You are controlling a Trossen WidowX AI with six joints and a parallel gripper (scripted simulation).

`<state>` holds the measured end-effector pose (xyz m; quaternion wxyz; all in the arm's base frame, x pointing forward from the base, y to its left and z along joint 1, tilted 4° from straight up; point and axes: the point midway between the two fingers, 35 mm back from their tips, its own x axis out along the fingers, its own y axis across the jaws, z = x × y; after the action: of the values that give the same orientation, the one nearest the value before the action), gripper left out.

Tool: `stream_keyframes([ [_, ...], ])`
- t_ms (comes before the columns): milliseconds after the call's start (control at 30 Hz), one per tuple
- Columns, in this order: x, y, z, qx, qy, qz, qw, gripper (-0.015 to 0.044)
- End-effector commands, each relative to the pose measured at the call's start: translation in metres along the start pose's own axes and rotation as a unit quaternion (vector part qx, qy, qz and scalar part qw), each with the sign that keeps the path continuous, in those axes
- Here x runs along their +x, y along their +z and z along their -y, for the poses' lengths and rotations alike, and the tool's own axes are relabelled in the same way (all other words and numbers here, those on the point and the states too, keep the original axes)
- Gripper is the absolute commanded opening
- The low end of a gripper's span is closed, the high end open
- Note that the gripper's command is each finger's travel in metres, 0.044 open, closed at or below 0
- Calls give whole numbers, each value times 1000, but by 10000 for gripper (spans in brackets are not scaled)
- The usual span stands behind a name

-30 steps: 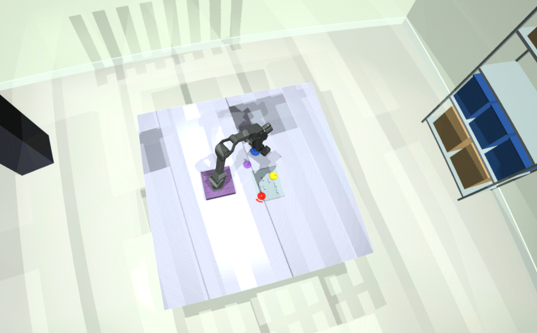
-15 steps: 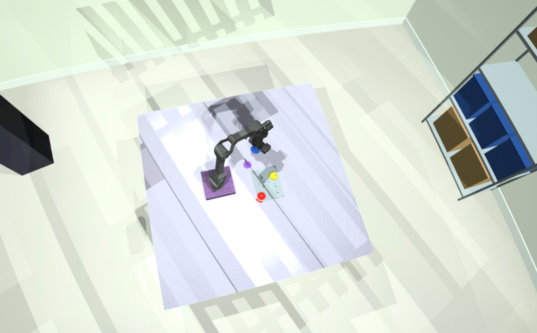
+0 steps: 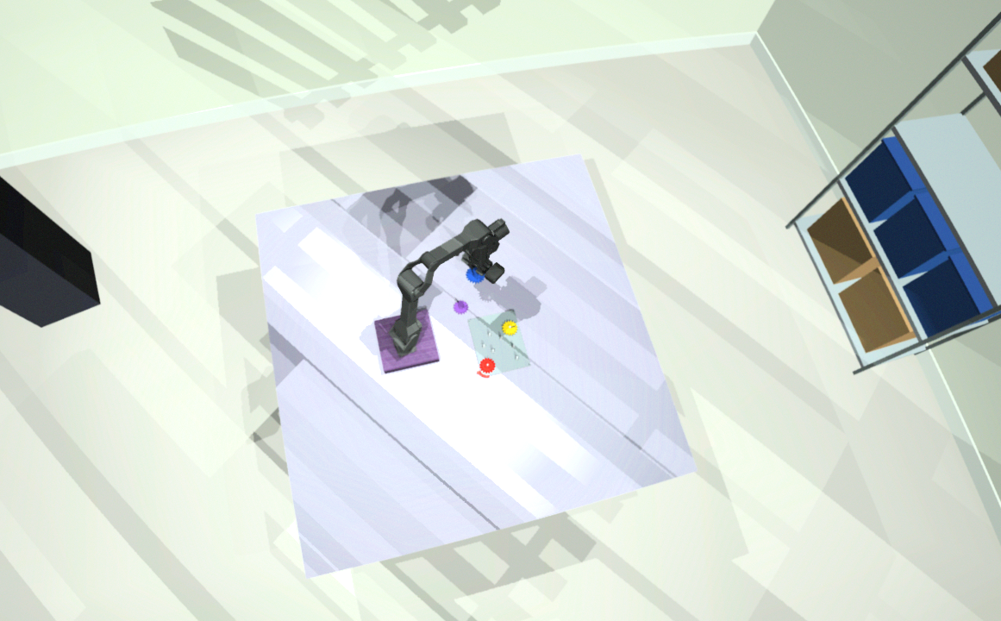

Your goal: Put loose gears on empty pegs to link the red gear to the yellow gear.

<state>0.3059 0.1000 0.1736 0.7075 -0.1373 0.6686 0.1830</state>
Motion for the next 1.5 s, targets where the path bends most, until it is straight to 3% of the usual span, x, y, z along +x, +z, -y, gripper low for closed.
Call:
stream_keyframes([
  [0,-14,-1,-1,-3,1,6,1000,0],
  [300,-24,-5,0,-2,1,5,1000,0],
  [1467,3,-30,79,1,-11,6,1000,0],
])
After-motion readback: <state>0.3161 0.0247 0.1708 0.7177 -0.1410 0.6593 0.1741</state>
